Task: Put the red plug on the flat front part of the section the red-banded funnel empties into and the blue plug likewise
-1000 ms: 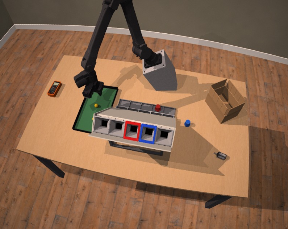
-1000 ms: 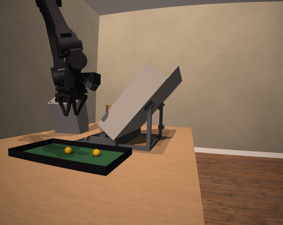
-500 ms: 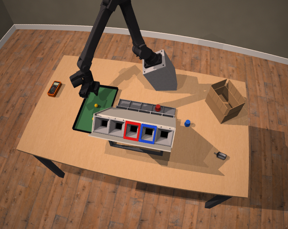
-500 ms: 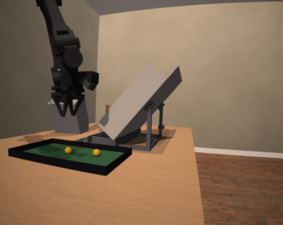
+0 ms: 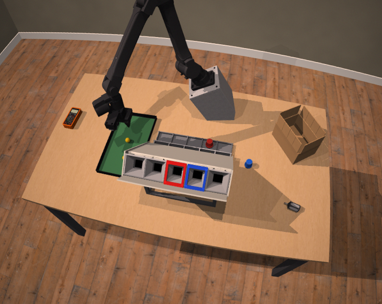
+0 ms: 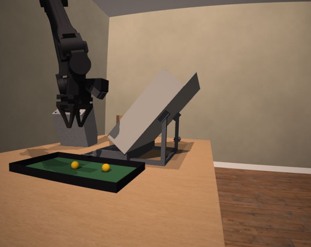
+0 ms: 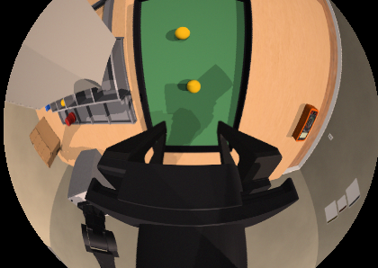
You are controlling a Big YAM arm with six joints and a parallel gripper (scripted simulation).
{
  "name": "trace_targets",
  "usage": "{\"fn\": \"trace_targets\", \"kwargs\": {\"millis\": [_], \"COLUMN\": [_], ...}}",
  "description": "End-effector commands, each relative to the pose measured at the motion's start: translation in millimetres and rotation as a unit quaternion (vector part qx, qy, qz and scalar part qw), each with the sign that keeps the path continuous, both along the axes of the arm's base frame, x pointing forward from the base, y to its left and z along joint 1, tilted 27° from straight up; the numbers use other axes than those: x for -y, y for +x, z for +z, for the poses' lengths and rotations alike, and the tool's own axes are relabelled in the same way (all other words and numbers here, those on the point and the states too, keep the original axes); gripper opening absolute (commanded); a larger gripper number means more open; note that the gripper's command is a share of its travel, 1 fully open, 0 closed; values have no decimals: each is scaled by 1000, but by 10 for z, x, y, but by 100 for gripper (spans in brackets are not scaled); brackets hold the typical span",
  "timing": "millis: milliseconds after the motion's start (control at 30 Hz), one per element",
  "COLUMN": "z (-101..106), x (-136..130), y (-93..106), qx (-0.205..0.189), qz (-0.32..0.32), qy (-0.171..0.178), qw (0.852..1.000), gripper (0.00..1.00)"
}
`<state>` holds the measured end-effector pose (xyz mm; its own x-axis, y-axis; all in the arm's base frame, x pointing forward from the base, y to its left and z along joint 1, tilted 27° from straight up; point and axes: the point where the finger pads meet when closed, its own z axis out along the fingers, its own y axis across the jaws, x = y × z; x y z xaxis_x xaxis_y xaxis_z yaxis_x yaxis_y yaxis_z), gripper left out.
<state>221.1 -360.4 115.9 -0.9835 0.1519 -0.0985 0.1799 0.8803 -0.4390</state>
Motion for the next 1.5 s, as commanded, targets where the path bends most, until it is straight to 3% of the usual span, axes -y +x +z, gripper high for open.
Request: {"fn": "trace_targets", "kwargs": {"millis": [0, 700, 1100, 1167, 1200, 1267, 1467], "z": [156, 140, -440, -440, -401, -517, -718], "x": [113, 122, 260, 260, 331, 421, 588], "y": [99, 101, -3, -3, 125, 55, 106], "qx": [6, 6, -2, -2, 5, 4, 7], "qz": [7, 7, 1, 1, 10, 1, 3], "qy": [-10, -10, 2, 2, -8, -6, -11], "qw": [1000, 1000, 1000, 1000, 1000, 1000, 1000], "gripper": [56, 56, 56, 56, 56, 56, 56]}}
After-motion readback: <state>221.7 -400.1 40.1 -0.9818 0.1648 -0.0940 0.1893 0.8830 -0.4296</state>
